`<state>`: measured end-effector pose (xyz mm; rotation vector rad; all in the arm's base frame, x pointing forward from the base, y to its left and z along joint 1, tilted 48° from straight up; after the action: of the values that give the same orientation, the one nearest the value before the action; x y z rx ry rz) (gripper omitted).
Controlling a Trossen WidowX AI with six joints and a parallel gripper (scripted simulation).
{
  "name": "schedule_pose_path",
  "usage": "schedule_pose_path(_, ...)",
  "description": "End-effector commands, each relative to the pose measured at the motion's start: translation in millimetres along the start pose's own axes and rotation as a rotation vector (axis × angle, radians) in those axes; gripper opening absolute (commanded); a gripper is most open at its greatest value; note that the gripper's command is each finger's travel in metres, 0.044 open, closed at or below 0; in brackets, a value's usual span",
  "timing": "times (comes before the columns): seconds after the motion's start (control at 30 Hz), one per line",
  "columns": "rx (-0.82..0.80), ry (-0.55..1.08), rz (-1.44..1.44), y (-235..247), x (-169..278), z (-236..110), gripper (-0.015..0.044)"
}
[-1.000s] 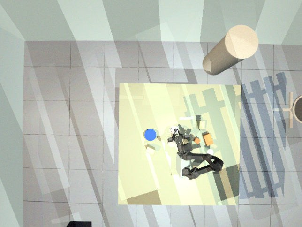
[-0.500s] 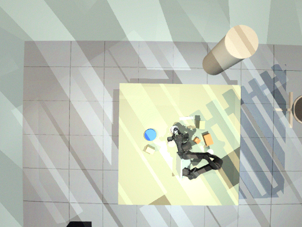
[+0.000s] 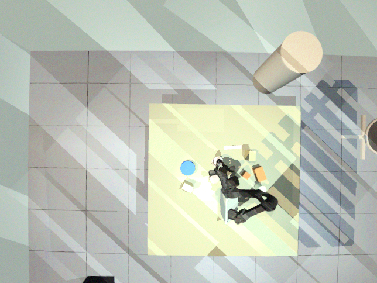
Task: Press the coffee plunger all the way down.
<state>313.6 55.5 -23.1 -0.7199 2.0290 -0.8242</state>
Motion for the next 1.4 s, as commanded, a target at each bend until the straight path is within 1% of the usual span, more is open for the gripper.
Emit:
schedule_pose_path(0.0,0.002,0.014,-0.006,0.4,1.7,1.9,0.0118)
schedule_pose_path(0.43,0.001,0.0,0.0,0.0,-0.6,0.9,0.0118)
schedule_pose_path(0.83,0.001,0.0,0.0,0.0,-0.6,0.9,0.0433)
schedule_pose_path(0.97,0.0,0.001,0.0,0.0,-1.9,-0.1,0.044)
schedule_pose_path(1.07,-0.002,0.006,0.004,-1.0,-12.4,-8.9,0.044)
schedule_pose_path(1.3,0.0,0.014,-0.002,-6.2,-52.2,-58.0,0.044)
schedule_pose_path(1.37,0.001,0.014,-0.003,-6.6,-54.6,-63.6,0.044)
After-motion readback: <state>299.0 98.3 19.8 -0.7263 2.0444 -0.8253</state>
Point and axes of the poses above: the point midway between the two fingers, 35 mm back from their tips, its own z axis out along the fingers, its own y axis across the jaws, x = y × z, the point moved 7 cm from there along -z, back along the fingers, and after that the axes turned 4 degrees about -z, right-handed, at the moved point
